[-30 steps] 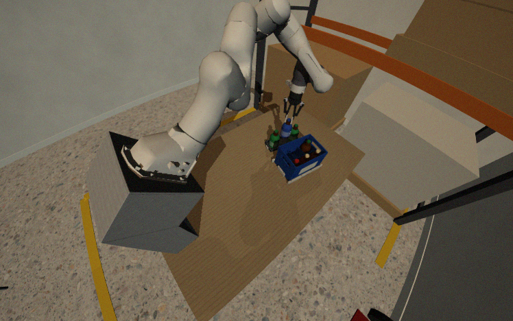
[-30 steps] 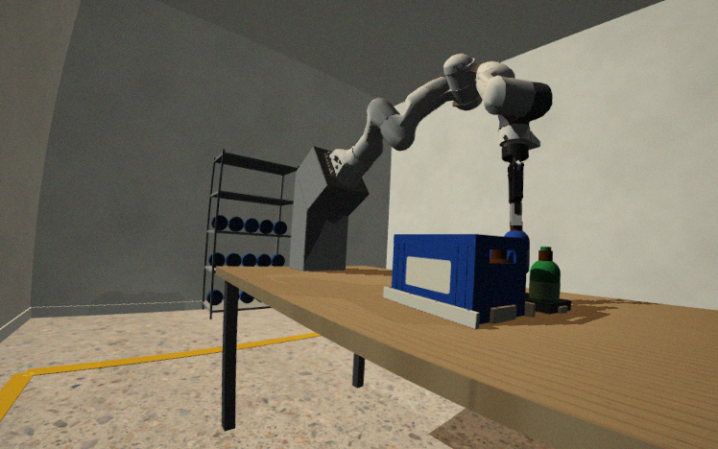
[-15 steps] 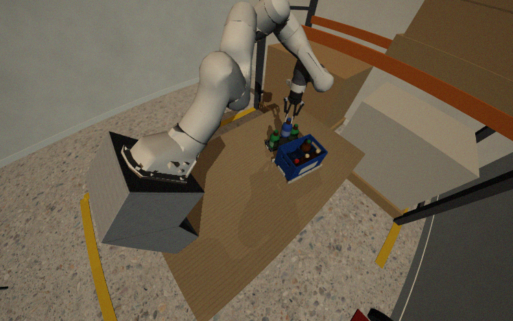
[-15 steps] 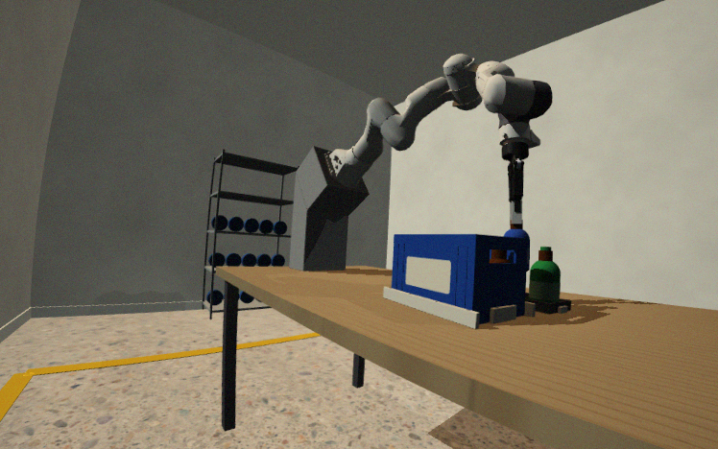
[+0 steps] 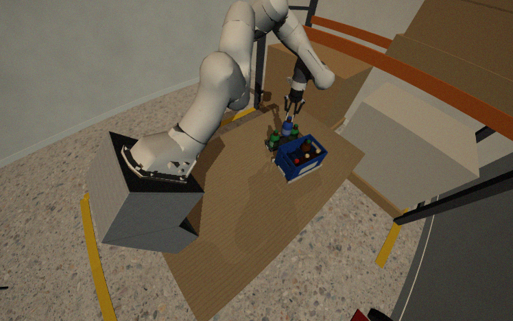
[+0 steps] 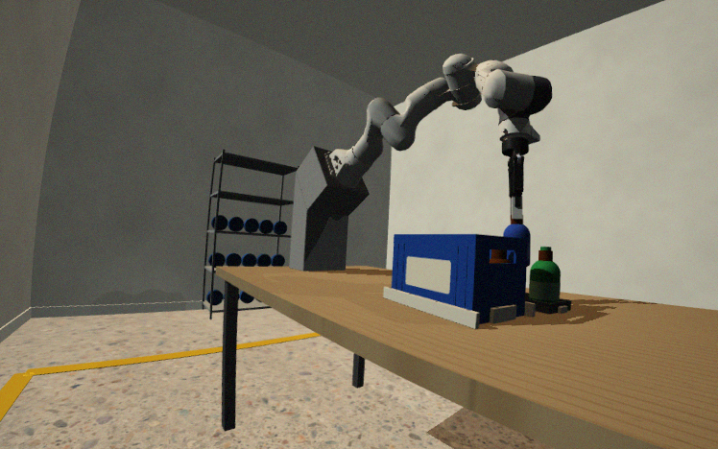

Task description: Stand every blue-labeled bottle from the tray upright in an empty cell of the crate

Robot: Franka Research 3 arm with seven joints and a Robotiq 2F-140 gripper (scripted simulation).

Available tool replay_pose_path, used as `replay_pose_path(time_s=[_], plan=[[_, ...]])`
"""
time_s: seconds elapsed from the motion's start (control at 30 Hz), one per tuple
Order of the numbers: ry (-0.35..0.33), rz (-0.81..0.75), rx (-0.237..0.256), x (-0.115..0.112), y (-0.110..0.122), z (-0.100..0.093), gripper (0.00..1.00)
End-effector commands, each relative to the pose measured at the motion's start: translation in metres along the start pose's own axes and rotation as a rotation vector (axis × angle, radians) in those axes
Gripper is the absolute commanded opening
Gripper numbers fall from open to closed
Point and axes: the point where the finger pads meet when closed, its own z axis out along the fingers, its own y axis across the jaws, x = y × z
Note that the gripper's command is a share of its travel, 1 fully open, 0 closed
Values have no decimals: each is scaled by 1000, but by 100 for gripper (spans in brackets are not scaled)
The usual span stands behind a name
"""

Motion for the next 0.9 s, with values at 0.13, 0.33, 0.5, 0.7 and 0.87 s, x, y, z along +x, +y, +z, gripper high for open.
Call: replay_pose_path(time_s=[0.13,0.33,0.5,0.7,0.87], plan=[[-4,-4,7,-1,-3,-10,0],[-4,-4,7,-1,-3,-17,0],[-4,-4,7,-1,-3,-19,0],[-4,-4,7,-1,-3,-23,0],[-4,-4,7,-1,-3,-24,0]])
